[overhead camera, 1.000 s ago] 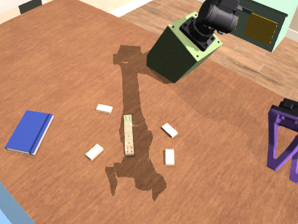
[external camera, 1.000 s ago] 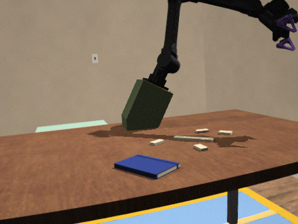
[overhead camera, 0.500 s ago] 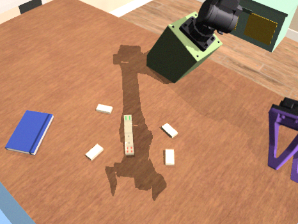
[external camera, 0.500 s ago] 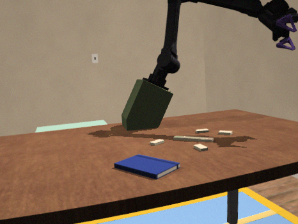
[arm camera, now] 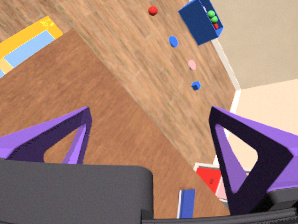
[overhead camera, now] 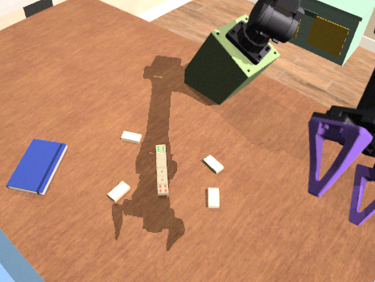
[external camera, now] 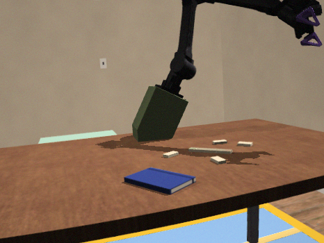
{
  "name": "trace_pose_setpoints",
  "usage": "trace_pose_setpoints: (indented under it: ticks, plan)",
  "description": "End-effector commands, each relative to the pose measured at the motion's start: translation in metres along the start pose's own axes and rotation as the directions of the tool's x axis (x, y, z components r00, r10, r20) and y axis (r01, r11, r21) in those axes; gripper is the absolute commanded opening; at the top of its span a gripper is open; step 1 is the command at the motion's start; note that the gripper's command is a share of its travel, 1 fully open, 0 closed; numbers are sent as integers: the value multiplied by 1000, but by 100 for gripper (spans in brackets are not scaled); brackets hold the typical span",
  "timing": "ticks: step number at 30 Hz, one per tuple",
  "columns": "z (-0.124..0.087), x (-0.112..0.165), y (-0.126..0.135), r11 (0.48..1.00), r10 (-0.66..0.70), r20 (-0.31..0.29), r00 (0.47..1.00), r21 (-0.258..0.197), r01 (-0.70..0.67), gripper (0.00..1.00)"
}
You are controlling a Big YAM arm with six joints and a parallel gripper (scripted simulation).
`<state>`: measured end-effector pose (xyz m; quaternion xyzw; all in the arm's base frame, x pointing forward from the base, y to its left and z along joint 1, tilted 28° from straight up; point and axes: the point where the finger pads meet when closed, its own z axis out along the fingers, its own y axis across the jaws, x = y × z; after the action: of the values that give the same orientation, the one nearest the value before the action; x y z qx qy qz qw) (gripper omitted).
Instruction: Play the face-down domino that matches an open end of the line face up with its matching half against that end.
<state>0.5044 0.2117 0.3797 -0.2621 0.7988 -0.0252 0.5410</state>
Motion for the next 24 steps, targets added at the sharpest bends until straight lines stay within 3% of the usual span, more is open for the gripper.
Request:
trace_pose_setpoints:
  ticks: [1,6,7,16,23,24]
  plan:
    - [-19,-26,-31,996,75,82,994,46,-79,100]
    - [-19,-26,-31,996,75,82,994,46,-79,100]
    - [-9,-10,-26,998,44,37,998,42,-46,100]
    - [-19,-26,-30,996,73,81,994,46,-77,100]
    - [-19,-26,-30,996,73,81,994,46,-77,100]
    - [-12,-11,-33,996,67,52,996,50,-70,100]
